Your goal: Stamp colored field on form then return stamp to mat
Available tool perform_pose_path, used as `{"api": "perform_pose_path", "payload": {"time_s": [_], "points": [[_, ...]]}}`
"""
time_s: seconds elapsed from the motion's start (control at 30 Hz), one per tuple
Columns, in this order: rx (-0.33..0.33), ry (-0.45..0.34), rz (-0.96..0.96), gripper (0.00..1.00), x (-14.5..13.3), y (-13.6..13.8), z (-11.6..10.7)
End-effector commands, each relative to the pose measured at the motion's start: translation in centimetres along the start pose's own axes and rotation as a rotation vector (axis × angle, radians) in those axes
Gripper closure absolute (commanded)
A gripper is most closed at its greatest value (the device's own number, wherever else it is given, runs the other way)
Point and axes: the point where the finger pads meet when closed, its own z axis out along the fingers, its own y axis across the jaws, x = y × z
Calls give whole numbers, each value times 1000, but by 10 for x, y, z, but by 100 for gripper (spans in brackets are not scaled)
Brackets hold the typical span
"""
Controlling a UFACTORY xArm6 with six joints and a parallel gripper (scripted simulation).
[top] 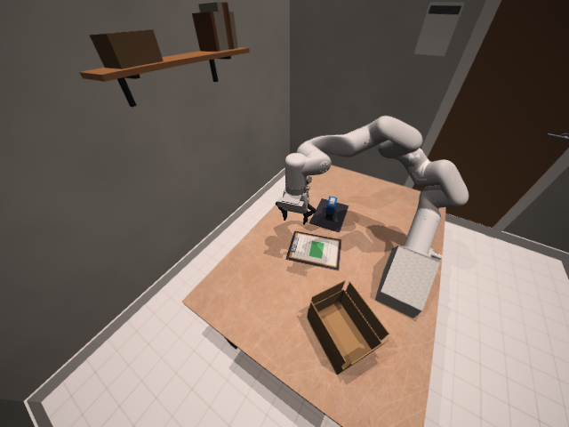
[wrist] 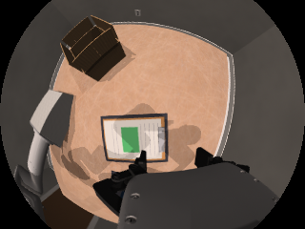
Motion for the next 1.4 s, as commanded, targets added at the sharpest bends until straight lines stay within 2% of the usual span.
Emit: {"api": "perform_pose_path", "payload": {"time_s": [0.0, 0.13, 0.27, 0.33, 0.83, 0.9, 1.13, 1.37], "points": [[-5, 2, 3, 9, -12, -4, 0], [-5, 2, 3, 9, -35, -14, 4], [-5, 2, 3, 9, -70, -30, 10], [-5, 2, 3, 9, -70, -30, 10], [-5, 2, 3, 9, -248, -109, 41], [-5, 2, 3, 9, -248, -109, 41], [-5, 2, 3, 9, -290, -128, 48], [-5, 2, 3, 9, -297, -130, 49]]}}
